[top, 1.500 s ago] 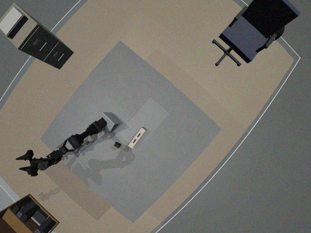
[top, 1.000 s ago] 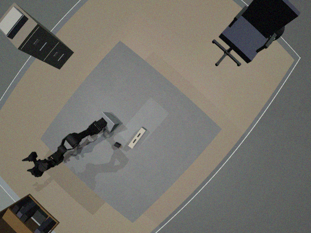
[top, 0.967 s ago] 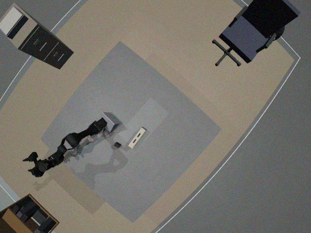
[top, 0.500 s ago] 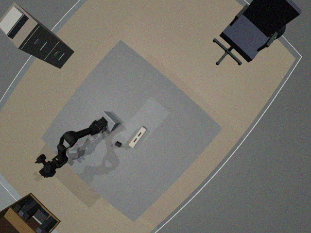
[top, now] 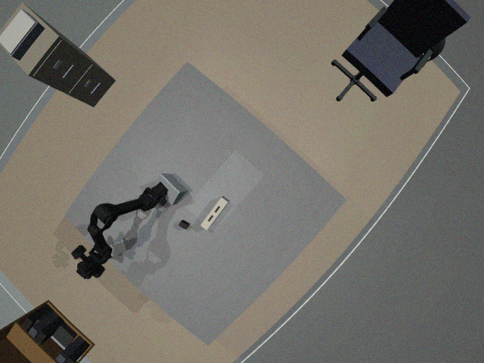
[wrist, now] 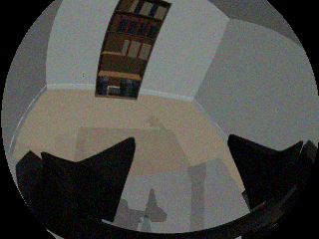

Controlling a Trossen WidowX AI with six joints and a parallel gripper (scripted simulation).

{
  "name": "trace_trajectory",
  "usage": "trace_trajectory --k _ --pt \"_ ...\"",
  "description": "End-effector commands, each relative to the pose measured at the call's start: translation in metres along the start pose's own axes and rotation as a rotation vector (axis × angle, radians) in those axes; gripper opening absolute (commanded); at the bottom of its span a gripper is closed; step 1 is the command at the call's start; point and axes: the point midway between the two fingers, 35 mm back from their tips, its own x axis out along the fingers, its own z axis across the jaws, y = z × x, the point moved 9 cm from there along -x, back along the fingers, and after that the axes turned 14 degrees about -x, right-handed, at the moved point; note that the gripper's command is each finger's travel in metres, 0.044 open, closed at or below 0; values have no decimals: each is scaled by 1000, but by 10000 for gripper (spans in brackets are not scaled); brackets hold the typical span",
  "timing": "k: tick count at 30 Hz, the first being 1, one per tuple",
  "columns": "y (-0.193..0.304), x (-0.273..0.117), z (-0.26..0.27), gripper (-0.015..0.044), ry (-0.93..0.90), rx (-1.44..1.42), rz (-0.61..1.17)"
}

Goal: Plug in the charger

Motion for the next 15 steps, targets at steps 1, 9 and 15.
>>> trace_trajectory --k 1,9,15 --pt "9 -5 23 440 -92 -15 46" --pt "20 -19 58 440 -243 -50 114" --pt "27 -34 83 440 -356 -84 161"
